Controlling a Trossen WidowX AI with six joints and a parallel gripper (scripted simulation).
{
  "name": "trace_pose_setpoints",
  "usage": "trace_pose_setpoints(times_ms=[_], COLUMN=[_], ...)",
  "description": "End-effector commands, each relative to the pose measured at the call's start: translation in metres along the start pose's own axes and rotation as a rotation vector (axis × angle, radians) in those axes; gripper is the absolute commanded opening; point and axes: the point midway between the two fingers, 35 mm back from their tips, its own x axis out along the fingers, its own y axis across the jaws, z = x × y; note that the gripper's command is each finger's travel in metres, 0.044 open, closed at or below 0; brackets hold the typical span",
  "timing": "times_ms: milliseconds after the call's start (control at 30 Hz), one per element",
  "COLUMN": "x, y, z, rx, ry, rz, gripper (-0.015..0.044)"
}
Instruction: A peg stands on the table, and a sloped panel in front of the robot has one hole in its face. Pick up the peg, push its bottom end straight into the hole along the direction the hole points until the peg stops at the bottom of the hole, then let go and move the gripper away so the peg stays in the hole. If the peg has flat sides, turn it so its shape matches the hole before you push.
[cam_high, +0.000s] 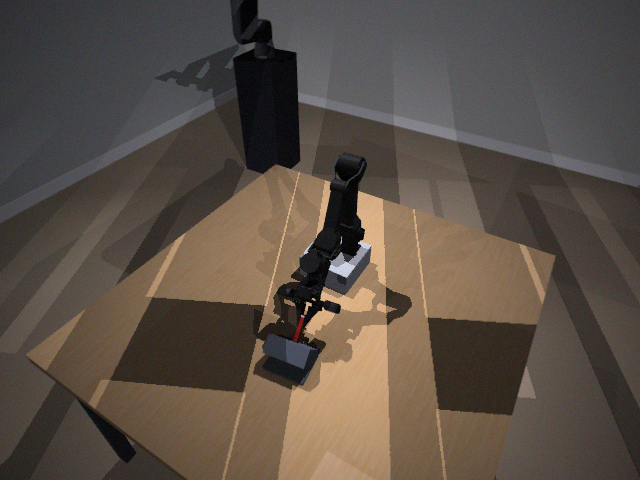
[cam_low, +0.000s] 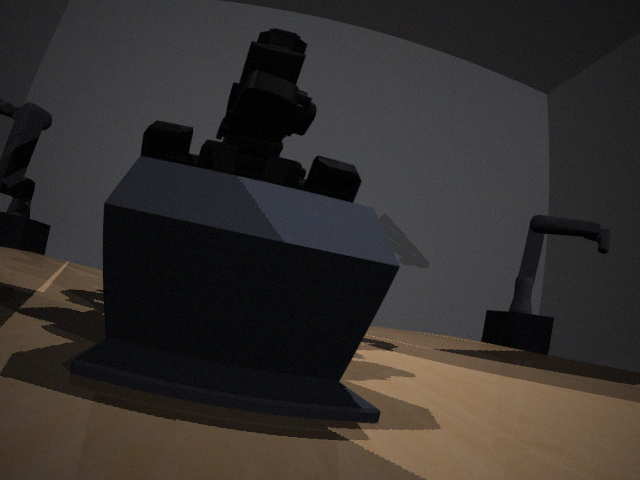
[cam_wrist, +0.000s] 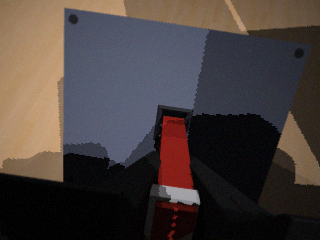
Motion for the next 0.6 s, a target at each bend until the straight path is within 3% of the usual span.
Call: trace_pose_setpoints(times_ms=[0, 567], x=[0.0022, 0.0092], y=[0.0002, 0.0000], z=[0.0022, 0.0023], rx=[0.000, 0.000], ry=[-0.006, -0.007], rz=[0.000, 0.000], gripper=[0.0000, 0.0000])
